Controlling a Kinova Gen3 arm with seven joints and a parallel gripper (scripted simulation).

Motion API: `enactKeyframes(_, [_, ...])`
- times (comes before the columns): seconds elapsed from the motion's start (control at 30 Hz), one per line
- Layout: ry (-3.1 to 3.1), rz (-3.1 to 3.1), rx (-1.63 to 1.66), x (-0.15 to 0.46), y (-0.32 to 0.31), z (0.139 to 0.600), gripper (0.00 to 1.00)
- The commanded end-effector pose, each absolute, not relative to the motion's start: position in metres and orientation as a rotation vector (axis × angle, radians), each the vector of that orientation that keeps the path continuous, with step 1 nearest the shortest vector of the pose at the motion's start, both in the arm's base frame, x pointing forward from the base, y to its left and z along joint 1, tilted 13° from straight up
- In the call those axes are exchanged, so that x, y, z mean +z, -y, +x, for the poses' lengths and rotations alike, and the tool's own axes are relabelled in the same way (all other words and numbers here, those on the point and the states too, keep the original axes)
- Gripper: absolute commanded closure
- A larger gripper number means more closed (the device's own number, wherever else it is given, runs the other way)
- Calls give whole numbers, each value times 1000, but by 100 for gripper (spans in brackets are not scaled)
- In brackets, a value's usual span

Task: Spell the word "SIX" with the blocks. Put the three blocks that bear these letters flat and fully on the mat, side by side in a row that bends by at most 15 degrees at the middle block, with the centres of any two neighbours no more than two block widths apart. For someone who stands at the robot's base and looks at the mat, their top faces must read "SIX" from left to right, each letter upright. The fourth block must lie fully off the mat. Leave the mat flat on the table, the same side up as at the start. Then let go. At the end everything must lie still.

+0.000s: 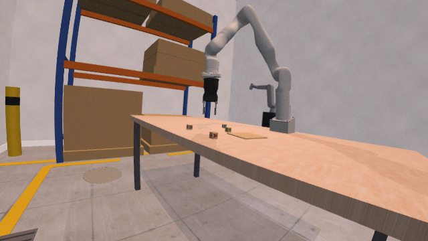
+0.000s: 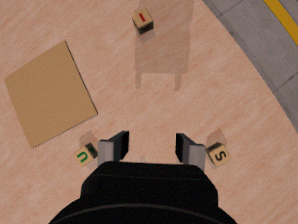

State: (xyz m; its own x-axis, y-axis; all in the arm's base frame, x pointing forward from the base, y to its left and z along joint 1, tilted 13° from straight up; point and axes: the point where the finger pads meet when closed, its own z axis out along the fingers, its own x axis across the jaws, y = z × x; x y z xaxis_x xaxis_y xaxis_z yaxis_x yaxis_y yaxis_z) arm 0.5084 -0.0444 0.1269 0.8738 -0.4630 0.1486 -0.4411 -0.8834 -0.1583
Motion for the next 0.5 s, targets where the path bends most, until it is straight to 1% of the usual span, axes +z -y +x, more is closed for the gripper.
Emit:
enactKeyframes(0.0, [-617,-2948,-288,126,57,525,0])
enactKeyframes(0.27, [-212,-3034,-320,132,83,557,0])
enactKeyframes(0.47, [-65,-3053,-332,135,96,567,0])
